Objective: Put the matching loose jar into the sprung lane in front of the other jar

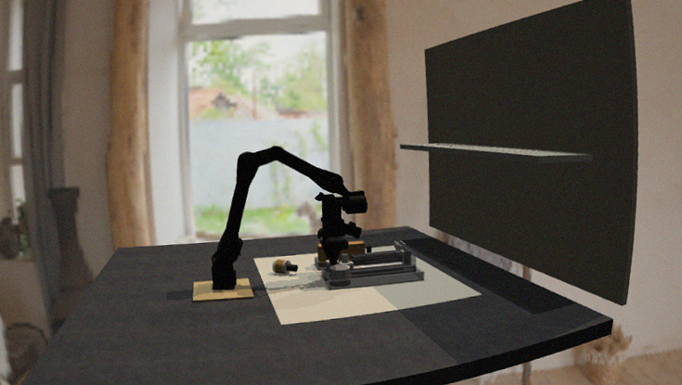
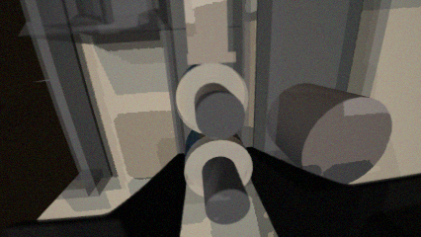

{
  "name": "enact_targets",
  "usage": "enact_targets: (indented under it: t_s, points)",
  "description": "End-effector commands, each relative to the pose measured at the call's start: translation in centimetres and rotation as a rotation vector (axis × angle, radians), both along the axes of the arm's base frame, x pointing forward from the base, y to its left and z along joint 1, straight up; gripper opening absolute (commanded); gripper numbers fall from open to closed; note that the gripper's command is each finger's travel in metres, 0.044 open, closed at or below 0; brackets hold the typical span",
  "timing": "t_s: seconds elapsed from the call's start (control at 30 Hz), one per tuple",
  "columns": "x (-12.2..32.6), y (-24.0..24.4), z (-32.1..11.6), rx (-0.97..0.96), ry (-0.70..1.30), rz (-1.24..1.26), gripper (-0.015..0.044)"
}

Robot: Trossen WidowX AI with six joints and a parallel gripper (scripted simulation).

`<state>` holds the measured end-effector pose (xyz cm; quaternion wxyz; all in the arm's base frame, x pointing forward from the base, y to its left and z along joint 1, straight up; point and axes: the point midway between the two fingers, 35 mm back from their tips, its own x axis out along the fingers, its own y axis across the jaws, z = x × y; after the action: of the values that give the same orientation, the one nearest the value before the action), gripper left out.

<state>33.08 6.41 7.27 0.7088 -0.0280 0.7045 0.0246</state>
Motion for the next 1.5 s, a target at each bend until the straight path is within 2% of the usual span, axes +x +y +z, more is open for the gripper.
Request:
enact_targets:
  t_s: [0.0, 1.47]
  points:
    - [0.45, 0.13, -0.14, 0.007, -0.021, 0.006, 0.0000]
    - [-0.08, 0.08, -0.79, 0.007, -0.020, 0.006, 0.0000]
